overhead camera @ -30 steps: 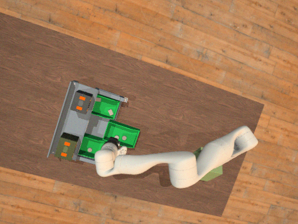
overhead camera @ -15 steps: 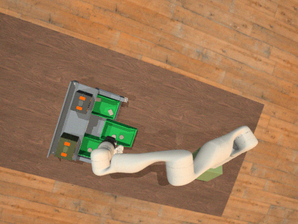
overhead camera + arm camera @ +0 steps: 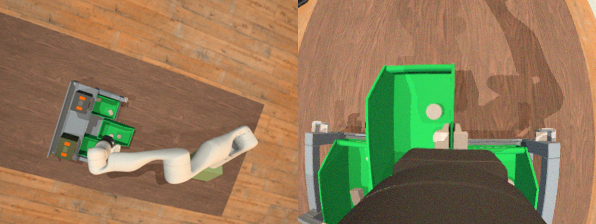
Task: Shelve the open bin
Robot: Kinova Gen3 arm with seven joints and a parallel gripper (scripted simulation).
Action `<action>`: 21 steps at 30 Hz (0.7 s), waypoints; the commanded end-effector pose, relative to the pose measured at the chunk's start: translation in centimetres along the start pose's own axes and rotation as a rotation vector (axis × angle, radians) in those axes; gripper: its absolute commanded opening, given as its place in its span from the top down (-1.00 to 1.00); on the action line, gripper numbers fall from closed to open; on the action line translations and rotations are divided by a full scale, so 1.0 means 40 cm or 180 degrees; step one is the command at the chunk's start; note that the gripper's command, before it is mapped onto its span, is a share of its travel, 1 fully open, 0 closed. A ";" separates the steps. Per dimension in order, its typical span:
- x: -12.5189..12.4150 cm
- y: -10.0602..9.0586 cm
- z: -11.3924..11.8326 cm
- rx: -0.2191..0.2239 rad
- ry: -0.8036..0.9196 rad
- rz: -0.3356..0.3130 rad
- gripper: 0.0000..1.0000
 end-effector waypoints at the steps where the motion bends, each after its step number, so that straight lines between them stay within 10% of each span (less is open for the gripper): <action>1: 0.009 -0.001 -0.001 0.0003 0.0004 -0.0008 1.00; 21: 0.039 -0.005 -0.006 0.0003 0.0004 -0.0008 1.00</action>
Point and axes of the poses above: the point where the finger pads meet when closed, its own y axis out along the fingers, its own z axis across the jaws, x = y × z, the point moved 5 cm from there along -y, back along the fingers, and after that the axes turned 10 degrees about -y, right-handed, at the moved point
